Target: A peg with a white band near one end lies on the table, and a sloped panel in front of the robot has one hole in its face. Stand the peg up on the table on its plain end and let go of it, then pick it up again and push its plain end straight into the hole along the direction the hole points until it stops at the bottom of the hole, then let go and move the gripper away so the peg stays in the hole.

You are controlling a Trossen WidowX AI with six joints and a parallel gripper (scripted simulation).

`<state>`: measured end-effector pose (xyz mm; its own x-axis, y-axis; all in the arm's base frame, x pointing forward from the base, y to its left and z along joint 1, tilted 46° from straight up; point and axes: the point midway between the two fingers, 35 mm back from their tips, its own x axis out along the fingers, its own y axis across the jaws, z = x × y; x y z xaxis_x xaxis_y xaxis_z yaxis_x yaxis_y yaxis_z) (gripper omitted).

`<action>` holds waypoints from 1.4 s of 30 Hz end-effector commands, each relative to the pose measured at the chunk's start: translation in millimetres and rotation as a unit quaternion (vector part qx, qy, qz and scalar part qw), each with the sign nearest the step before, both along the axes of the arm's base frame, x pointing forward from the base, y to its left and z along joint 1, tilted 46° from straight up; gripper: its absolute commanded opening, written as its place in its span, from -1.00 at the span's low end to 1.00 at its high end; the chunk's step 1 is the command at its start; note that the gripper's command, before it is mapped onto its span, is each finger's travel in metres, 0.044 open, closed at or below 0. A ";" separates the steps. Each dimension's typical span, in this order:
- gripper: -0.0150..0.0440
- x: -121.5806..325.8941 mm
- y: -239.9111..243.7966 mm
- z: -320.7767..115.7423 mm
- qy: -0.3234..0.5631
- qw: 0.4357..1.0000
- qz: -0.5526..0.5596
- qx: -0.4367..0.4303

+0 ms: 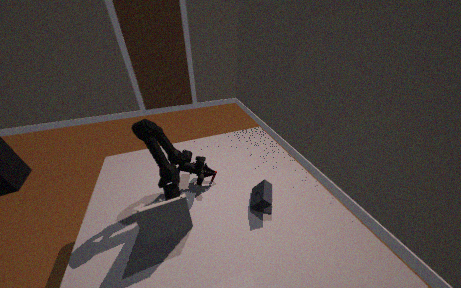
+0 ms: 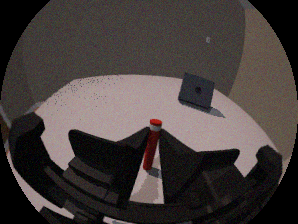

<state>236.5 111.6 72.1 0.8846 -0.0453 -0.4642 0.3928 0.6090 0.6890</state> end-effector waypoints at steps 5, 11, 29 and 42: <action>-0.33 -5.2 2.0 0.1 -0.024 0.999 -0.029 -0.014; -0.33 -8.8 3.8 0.2 -0.039 0.998 -0.047 -0.025; -0.33 -13.8 7.2 -0.7 -0.053 0.996 -0.063 -0.036; -0.33 -14.1 9.7 -2.5 -0.052 0.996 -0.060 -0.040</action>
